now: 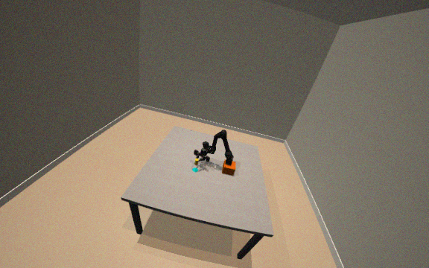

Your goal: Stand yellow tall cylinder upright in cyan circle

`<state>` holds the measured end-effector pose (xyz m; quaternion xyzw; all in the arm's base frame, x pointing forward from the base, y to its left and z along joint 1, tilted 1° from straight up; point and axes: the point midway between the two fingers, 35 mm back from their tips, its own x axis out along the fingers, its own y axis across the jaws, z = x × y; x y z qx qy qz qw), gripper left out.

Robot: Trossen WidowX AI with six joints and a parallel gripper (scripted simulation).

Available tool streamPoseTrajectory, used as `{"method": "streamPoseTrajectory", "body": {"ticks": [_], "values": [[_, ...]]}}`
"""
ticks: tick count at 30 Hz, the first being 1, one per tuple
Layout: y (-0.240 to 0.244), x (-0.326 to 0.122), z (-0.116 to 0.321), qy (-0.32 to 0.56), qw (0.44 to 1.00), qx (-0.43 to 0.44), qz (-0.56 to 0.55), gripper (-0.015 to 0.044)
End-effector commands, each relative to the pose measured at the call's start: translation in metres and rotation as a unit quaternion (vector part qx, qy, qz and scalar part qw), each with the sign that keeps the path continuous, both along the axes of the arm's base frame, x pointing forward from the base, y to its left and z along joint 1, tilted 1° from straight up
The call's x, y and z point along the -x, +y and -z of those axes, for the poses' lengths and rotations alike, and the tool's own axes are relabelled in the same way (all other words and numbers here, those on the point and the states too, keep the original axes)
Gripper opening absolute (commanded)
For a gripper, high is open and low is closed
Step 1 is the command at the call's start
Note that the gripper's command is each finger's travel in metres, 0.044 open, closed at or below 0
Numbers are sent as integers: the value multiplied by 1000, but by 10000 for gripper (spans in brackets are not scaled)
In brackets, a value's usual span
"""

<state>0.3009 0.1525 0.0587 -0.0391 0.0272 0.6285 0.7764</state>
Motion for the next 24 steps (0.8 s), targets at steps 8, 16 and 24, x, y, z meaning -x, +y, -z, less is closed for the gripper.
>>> {"method": "streamPoseTrajectory", "body": {"ticks": [8,16,24], "values": [[0,-4,28,-3,1000,-1,-1,105],[0,-3,49,-6,1000,-1,-2,105],[-1,-1,66,-8,1000,-1,-2,105]]}}
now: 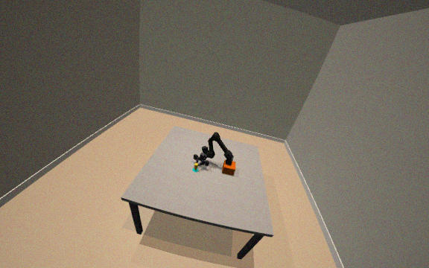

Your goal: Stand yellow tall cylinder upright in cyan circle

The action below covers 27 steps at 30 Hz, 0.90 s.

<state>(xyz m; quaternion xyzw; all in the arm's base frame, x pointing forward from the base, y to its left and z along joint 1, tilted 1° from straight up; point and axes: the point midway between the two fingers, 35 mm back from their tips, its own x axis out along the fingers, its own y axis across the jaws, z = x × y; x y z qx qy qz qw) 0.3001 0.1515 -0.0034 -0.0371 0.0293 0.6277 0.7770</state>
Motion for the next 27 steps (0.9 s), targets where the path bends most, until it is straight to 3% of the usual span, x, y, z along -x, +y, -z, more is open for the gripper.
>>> {"method": "streamPoseTrajectory", "body": {"ticks": [1,18,27], "values": [[0,-2,5,-11,1000,-1,-3,105],[-3,-3,22,0,1000,0,0,105],[-3,-3,22,0,1000,0,0,341]]}}
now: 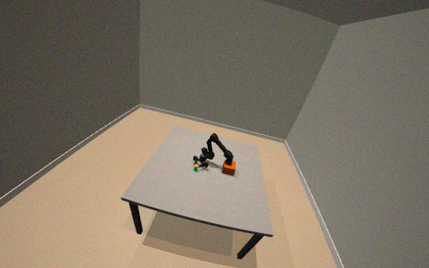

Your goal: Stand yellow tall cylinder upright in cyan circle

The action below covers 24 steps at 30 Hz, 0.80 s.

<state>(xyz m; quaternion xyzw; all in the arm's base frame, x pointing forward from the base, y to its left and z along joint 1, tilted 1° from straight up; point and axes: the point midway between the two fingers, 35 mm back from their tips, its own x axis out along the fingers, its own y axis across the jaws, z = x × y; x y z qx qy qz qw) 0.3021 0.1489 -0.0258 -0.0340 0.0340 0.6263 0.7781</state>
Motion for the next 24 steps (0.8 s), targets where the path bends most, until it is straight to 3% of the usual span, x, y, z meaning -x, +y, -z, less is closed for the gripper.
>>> {"method": "streamPoseTrajectory", "body": {"ticks": [1,3,8,24], "values": [[0,-1,-1,-5,1000,0,-2,367],[0,-1,-1,-5,1000,0,-2,400],[0,-1,-4,-6,1000,-1,-2,400],[3,0,-78,-16,1000,-1,-5,400]]}}
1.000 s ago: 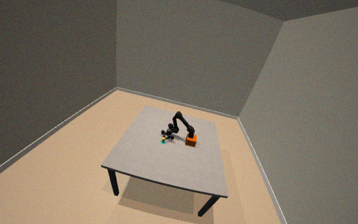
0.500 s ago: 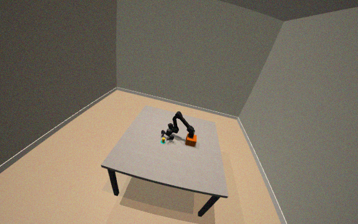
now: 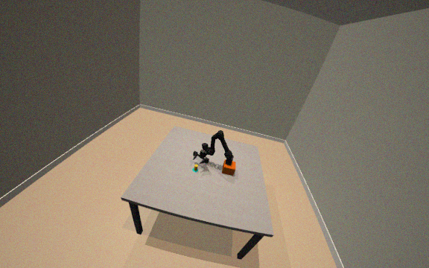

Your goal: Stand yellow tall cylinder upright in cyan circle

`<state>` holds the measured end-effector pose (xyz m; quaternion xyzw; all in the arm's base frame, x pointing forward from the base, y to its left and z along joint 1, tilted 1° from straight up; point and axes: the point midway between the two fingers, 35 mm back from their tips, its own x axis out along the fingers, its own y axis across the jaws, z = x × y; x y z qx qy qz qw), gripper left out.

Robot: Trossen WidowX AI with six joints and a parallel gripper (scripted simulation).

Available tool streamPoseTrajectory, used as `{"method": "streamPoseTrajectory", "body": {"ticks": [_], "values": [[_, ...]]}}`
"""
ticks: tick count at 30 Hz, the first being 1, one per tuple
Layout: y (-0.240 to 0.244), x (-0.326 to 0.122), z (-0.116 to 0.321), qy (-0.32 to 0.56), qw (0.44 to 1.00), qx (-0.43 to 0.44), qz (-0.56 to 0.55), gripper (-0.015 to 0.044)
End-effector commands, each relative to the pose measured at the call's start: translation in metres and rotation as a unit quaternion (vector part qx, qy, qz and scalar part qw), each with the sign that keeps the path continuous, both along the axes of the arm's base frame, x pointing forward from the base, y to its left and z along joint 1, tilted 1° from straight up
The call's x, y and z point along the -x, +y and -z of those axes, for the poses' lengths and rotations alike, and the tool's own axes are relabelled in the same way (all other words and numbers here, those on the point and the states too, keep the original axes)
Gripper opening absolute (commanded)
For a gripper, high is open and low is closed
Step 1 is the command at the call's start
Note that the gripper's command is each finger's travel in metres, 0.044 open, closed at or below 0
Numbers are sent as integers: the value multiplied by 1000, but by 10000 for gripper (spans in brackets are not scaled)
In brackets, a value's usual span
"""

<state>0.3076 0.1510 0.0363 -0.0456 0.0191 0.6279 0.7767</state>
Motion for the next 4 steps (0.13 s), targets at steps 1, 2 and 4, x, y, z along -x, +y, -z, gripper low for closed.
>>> {"method": "streamPoseTrajectory", "body": {"ticks": [1,2,4], "values": [[1,6,-20,3,1000,-1,-2,400],[1,7,-23,2,1000,-1,-2,400],[1,8,-26,2,1000,-1,-2,400]]}}
